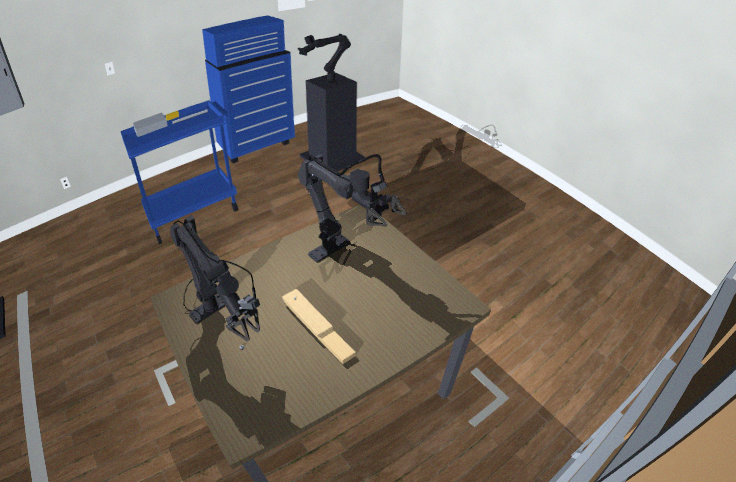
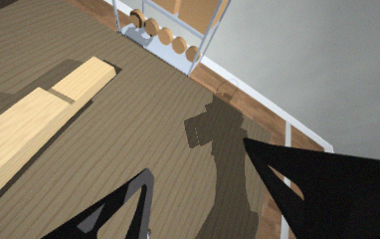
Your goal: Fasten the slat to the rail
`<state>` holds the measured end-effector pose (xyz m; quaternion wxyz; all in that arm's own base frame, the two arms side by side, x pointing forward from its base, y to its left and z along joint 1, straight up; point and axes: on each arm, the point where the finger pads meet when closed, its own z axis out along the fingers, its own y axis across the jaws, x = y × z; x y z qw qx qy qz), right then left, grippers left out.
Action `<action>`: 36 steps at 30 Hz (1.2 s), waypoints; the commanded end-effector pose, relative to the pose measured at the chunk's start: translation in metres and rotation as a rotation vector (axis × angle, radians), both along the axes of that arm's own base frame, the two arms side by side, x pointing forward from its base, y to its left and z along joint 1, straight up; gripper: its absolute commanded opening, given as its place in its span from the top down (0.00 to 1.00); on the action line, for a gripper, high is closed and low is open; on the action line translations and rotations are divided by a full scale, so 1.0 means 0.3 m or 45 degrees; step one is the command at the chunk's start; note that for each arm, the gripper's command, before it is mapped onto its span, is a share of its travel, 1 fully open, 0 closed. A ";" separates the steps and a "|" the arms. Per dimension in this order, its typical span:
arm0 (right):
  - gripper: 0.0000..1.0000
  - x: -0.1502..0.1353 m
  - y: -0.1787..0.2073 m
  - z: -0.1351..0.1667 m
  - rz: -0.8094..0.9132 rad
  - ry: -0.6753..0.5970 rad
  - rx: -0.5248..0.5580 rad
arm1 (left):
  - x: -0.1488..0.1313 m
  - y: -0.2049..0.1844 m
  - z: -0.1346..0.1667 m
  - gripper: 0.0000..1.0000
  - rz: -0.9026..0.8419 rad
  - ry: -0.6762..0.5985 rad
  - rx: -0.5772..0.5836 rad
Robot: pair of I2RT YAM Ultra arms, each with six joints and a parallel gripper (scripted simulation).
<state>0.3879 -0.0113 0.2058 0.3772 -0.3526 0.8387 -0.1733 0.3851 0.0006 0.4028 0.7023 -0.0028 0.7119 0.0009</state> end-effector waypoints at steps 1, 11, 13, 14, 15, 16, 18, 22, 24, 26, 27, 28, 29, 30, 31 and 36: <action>0.00 -0.029 -0.013 -0.051 0.071 0.100 -0.083 | -0.015 0.001 0.030 0.00 -0.007 -0.033 0.004; 0.00 -0.104 -0.021 -0.197 0.291 0.357 -0.257 | -0.015 0.001 0.030 0.00 -0.007 -0.033 0.004; 0.00 -0.122 -0.022 -0.224 0.341 0.409 -0.287 | -0.015 0.001 0.030 0.00 -0.007 -0.033 0.004; 0.00 -0.132 -0.023 -0.238 0.367 0.435 -0.302 | -0.015 0.001 0.030 0.00 -0.007 -0.033 0.004; 0.00 -0.132 -0.023 -0.238 0.367 0.435 -0.302 | -0.015 0.001 0.030 0.00 -0.007 -0.033 0.004; 0.00 -0.132 -0.023 -0.238 0.367 0.435 -0.302 | -0.015 0.001 0.030 0.00 -0.007 -0.033 0.004; 0.00 -0.152 -0.024 -0.265 0.421 0.488 -0.329 | -0.015 0.001 0.030 0.00 -0.007 -0.033 0.004; 0.00 -0.197 -0.025 -0.318 0.536 0.594 -0.378 | -0.015 0.001 0.030 0.00 -0.007 -0.033 0.004; 0.00 -0.221 -0.026 -0.342 0.597 0.648 -0.399 | -0.015 0.001 0.030 0.00 -0.007 -0.033 0.004; 0.00 -0.247 -0.027 -0.366 0.661 0.701 -0.418 | -0.015 0.001 0.030 0.00 -0.007 -0.033 0.004; 0.00 -0.260 -0.027 -0.378 0.693 0.727 -0.427 | -0.015 0.001 0.030 0.00 -0.007 -0.033 0.004; 0.00 -0.273 -0.027 -0.389 0.727 0.753 -0.435 | -0.015 0.001 0.030 0.00 -0.007 -0.033 0.004; 0.00 -0.287 -0.027 -0.400 0.761 0.779 -0.442 | -0.015 0.001 0.030 0.00 -0.007 -0.033 0.004; 0.00 -0.301 -0.027 -0.410 0.796 0.805 -0.448 | -0.015 0.001 0.030 0.00 -0.007 -0.033 0.004; 0.00 -0.315 -0.027 -0.421 0.831 0.831 -0.454 | -0.015 0.001 0.030 0.00 -0.007 -0.033 0.004; 0.00 -0.358 -0.027 -0.449 0.941 0.907 -0.468 | -0.015 0.001 0.030 0.00 -0.007 -0.033 0.004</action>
